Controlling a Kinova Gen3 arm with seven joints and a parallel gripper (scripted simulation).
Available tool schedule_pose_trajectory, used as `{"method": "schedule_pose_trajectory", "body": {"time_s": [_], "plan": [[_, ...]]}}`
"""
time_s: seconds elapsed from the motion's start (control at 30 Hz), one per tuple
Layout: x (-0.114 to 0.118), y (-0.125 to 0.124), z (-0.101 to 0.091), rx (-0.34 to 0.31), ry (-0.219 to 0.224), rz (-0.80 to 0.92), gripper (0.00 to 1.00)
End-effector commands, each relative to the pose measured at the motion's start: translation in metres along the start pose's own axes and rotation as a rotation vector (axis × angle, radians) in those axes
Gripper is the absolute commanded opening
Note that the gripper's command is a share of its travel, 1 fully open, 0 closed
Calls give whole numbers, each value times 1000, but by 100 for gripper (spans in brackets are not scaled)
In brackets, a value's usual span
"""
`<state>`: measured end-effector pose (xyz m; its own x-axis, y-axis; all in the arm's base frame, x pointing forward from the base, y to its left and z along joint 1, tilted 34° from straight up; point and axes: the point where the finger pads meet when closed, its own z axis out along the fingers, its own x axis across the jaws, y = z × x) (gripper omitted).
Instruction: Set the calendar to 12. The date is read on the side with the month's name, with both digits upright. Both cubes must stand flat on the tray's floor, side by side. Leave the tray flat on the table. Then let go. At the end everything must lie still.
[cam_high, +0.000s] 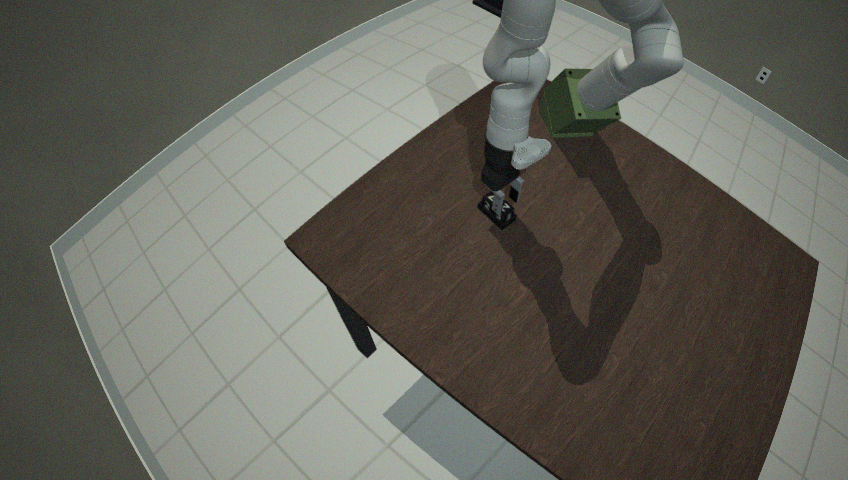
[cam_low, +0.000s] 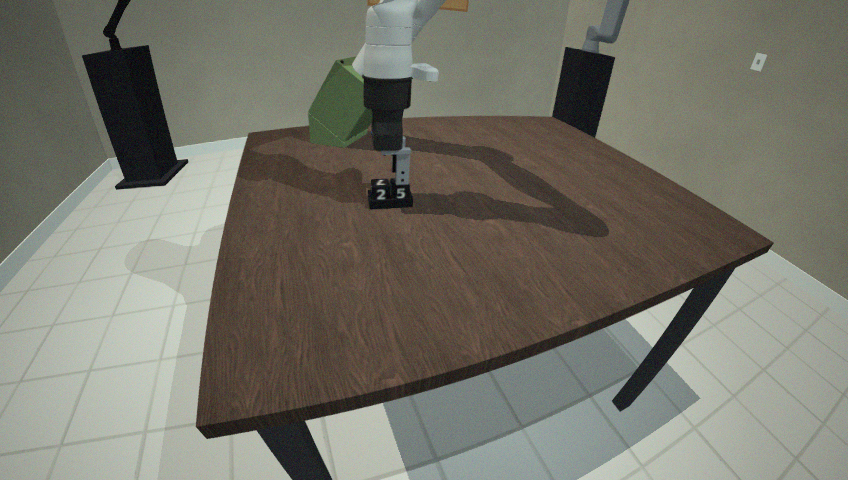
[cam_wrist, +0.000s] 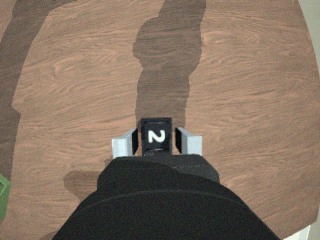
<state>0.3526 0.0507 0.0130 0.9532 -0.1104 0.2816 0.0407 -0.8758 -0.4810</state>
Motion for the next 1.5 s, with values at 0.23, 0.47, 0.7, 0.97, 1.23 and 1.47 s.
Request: {"method": "schedule_pose_trajectory", "body": {"time_s": [0.23,0.47,0.7,0.97,1.23,1.47], "plan": [[0,0,0,0,1,0,90],[0,0,0,0,1,0,90],[0,0,0,0,1,0,90],[0,0,0,0,1,0,90],[0,0,2,0,1,0,90],[0,0,11,0,1,0,90]]}}
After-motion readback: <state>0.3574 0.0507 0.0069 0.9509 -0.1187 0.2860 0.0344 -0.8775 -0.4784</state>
